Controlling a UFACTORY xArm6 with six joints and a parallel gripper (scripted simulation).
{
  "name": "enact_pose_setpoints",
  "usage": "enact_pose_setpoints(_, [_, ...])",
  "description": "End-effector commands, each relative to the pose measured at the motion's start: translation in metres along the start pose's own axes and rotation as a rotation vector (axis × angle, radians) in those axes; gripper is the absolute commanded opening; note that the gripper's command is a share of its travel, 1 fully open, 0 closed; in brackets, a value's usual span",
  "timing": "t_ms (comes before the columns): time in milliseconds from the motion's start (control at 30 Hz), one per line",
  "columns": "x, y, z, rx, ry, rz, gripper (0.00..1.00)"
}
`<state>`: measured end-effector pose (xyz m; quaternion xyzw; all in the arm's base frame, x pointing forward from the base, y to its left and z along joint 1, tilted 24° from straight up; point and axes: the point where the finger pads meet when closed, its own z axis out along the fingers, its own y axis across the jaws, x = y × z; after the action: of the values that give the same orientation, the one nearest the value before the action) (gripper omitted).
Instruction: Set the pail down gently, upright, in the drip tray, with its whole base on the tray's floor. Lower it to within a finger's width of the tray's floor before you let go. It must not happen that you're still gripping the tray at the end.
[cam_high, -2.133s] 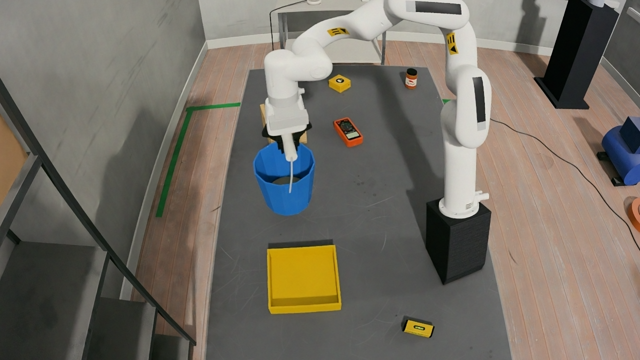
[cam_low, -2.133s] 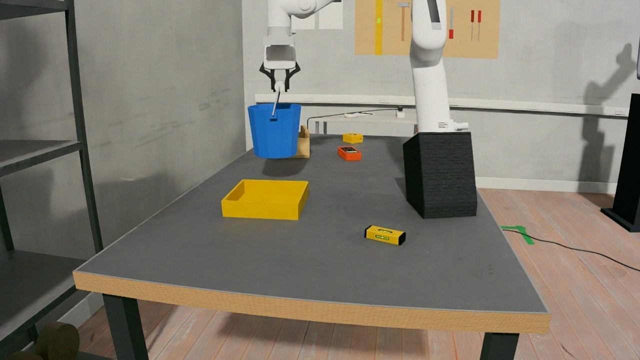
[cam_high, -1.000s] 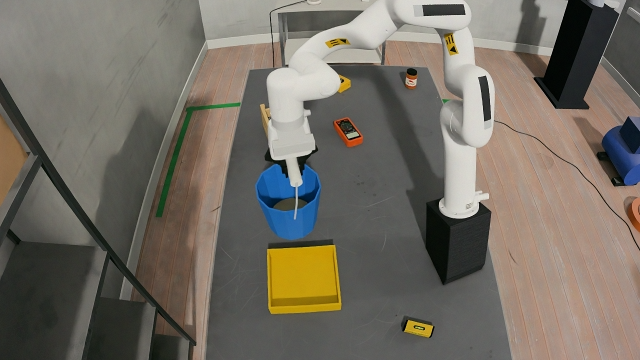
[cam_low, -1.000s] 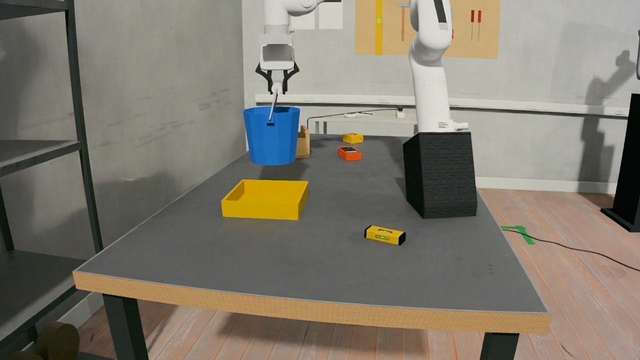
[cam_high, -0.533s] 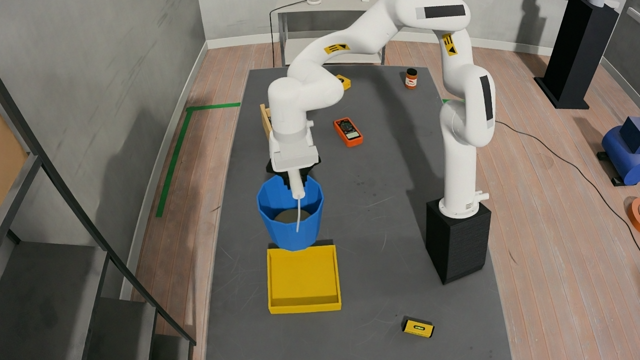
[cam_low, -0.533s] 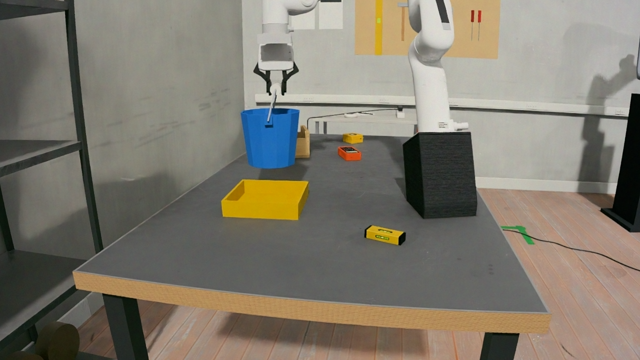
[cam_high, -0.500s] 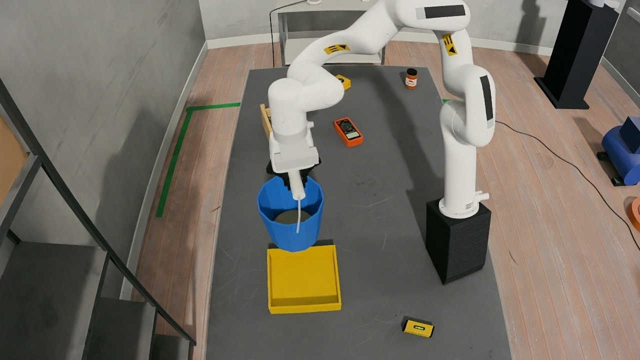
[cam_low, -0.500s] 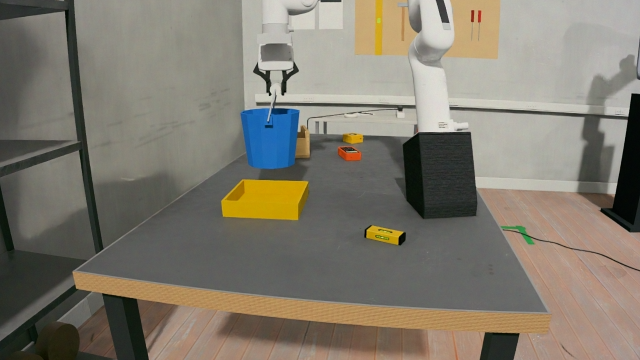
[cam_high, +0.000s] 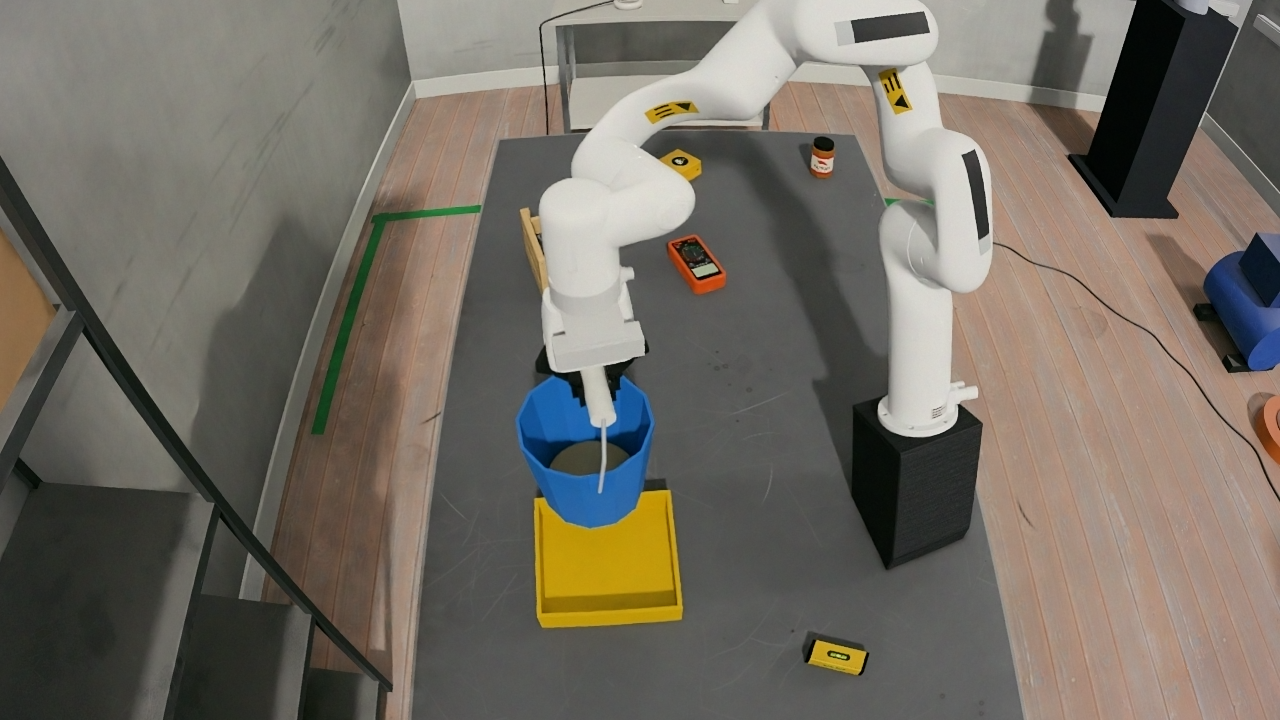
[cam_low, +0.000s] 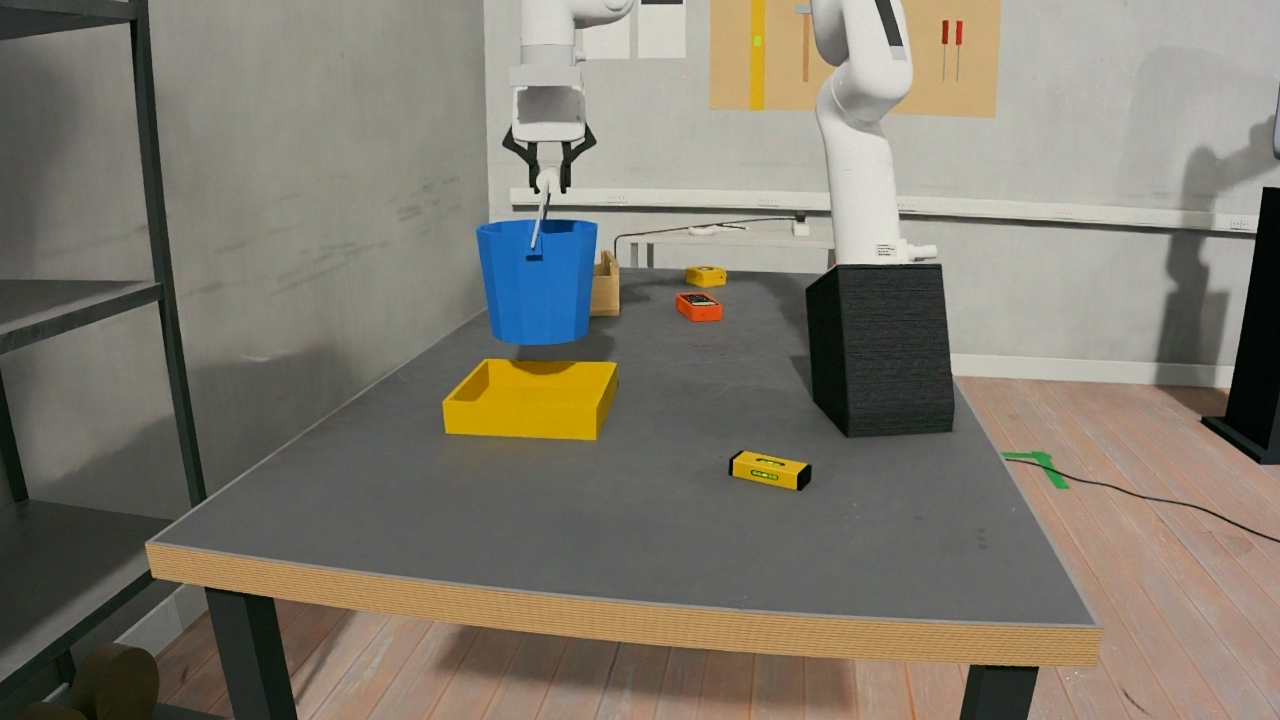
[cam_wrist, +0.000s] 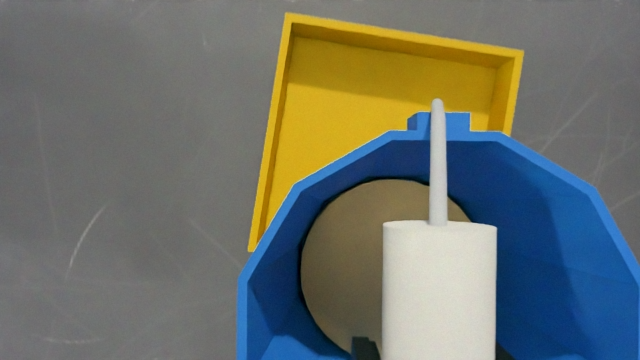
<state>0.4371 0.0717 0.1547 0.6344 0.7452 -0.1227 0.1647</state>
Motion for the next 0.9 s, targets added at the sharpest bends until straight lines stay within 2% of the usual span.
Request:
enact_pose_setpoints(0, [0.015, 0.002, -0.002, -0.004, 0.001, 0.001, 0.00])
enact_pose_setpoints(267, [0.035, 0.003, -0.002, -0.004, 0.001, 0.001, 0.00])
enact_pose_setpoints(867, [0.065, 0.004, -0.002, -0.004, 0.001, 0.001, 0.00])
